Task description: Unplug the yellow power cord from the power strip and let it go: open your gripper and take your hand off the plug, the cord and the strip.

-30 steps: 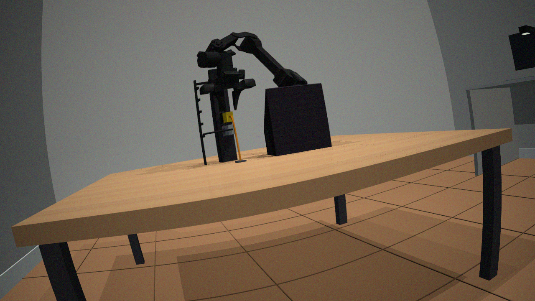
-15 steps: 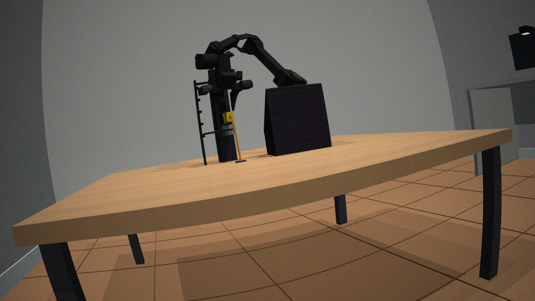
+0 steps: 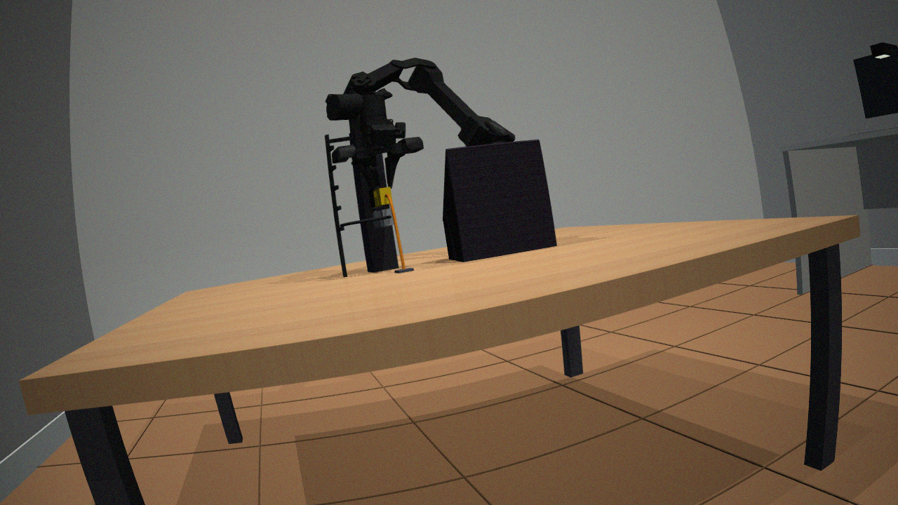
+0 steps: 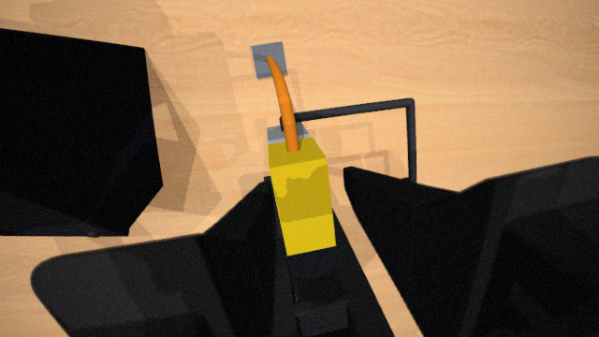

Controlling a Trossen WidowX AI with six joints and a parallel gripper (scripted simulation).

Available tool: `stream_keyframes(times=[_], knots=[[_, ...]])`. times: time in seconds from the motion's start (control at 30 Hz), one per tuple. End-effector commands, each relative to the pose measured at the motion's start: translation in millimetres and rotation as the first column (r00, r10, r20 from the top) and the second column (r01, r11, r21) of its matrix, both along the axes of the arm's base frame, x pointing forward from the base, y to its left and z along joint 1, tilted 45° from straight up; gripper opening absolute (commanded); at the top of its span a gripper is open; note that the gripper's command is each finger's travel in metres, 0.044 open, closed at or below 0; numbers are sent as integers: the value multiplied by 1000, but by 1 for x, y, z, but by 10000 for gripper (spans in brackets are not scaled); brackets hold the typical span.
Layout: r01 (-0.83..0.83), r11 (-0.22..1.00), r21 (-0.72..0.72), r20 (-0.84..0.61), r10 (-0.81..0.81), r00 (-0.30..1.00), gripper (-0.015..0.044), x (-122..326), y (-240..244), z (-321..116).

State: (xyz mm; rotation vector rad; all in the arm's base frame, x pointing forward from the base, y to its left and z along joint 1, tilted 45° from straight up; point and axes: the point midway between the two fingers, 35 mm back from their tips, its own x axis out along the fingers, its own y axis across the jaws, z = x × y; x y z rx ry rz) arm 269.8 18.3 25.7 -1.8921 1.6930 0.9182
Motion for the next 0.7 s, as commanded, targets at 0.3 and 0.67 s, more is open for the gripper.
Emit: stream_keyframes(times=[0.3,0.67], knots=[[3,1000,-2,-3,-3,1000,107,-1,-5,-4],[3,1000,-2,-3,-3,1000,0,-1,-5,-4]])
